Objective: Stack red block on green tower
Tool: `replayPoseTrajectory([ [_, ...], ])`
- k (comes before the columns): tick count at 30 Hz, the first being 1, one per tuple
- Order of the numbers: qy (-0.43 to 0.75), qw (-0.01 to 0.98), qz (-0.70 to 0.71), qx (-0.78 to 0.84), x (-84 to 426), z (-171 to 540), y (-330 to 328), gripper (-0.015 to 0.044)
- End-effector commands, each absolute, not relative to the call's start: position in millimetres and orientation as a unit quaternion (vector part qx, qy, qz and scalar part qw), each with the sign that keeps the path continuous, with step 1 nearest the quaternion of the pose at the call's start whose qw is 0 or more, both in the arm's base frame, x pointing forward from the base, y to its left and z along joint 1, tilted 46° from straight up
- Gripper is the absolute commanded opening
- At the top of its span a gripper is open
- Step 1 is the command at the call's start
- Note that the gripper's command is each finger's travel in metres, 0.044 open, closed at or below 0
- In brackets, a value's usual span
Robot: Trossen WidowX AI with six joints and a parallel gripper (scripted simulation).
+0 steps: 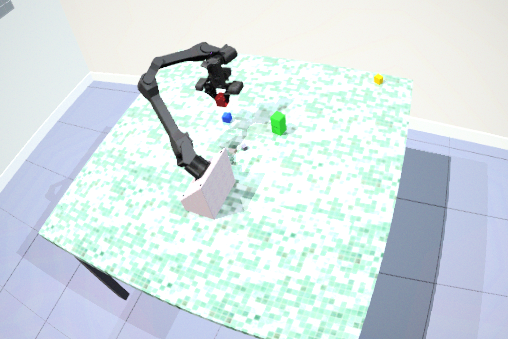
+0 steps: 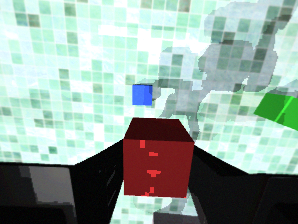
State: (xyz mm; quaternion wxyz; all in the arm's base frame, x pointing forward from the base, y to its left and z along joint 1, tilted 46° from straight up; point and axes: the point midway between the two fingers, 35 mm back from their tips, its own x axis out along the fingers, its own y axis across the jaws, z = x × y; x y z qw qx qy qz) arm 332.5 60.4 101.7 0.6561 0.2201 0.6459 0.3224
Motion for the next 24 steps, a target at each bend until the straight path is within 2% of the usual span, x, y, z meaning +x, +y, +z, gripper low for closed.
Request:
replayPoseTrajectory([
  [1, 0.646, 0.659, 0.320, 0.216, 342.1, 92.5, 48.2, 0.0000],
  [24, 0.650, 0.660, 0.311, 0.211, 376.9, -0.6, -48.1, 0.0000],
])
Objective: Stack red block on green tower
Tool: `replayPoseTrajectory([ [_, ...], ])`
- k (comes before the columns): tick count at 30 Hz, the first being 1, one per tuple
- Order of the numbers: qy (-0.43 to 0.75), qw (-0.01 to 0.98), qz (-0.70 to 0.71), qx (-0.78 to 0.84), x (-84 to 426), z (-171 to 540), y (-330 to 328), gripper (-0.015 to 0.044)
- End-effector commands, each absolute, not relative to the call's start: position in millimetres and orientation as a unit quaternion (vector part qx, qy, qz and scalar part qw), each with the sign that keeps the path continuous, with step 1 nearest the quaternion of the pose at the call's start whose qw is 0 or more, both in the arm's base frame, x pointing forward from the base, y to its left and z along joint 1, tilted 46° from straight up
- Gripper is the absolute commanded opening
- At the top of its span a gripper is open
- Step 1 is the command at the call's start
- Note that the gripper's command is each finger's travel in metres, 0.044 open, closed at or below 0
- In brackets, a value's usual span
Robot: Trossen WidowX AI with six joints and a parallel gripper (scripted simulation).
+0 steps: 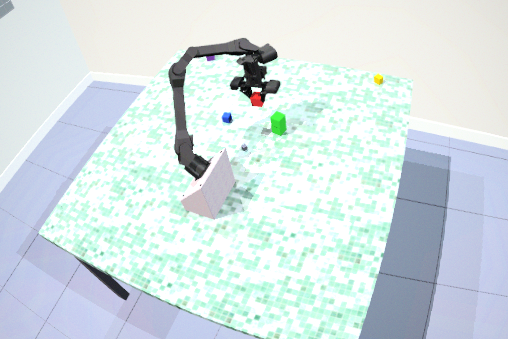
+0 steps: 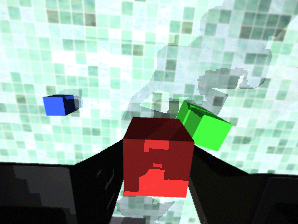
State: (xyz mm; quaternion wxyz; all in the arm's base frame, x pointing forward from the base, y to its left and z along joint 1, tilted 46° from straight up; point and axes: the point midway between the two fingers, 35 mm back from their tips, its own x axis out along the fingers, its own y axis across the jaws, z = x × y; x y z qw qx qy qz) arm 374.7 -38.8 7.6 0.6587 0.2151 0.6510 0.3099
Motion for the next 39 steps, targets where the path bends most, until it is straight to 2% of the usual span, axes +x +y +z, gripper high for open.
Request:
replayPoseTrajectory([
  [1, 0.650, 0.660, 0.312, 0.211, 377.2, -5.1, -52.1, 0.0000],
  [13, 0.645, 0.659, 0.323, 0.215, 372.7, -52.9, -91.4, 0.0000],
  [39, 0.644, 0.659, 0.323, 0.215, 371.1, -77.6, -66.4, 0.0000],
])
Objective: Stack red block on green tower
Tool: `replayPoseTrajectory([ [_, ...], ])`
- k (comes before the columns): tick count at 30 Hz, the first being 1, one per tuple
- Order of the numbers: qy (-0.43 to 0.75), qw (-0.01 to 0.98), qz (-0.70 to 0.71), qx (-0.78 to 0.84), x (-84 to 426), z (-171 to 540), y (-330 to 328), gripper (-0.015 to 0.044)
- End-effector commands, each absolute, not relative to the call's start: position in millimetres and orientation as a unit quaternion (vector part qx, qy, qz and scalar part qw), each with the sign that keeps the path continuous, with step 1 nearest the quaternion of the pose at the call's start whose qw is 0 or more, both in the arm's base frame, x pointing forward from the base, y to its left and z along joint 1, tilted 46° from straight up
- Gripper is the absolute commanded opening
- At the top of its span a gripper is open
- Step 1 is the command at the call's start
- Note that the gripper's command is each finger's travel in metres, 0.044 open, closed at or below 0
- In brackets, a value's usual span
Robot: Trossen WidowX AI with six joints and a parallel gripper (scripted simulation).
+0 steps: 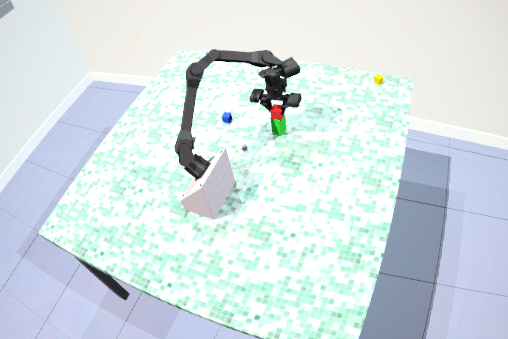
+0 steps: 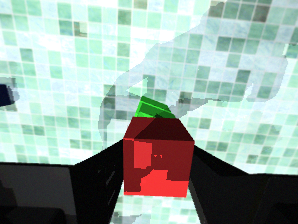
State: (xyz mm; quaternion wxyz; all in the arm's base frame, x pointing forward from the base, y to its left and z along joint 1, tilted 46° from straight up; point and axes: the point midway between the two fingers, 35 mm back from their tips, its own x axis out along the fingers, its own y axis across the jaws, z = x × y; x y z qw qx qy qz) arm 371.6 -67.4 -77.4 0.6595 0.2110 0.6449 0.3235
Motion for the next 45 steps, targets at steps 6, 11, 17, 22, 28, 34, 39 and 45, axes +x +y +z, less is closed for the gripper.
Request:
replayPoseTrajectory([
  [6, 0.644, 0.659, 0.323, 0.215, 371.1, -78.0, -66.0, 0.0000],
  [11, 0.644, 0.659, 0.323, 0.215, 371.1, -78.1, -65.9, 0.0000],
  [17, 0.644, 0.659, 0.323, 0.215, 371.3, -76.3, -67.6, 0.0000],
  [22, 0.645, 0.659, 0.323, 0.212, 371.1, -78.0, -66.9, 0.0131],
  [28, 0.645, 0.659, 0.323, 0.212, 371.1, -78.0, -66.9, 0.0289],
  [34, 0.645, 0.659, 0.323, 0.212, 371.1, -78.0, -66.9, 0.0440],
  [39, 0.645, 0.659, 0.323, 0.212, 371.1, -78.0, -66.9, 0.0440],
  [45, 0.645, 0.659, 0.323, 0.212, 371.1, -78.0, -66.9, 0.0440],
])
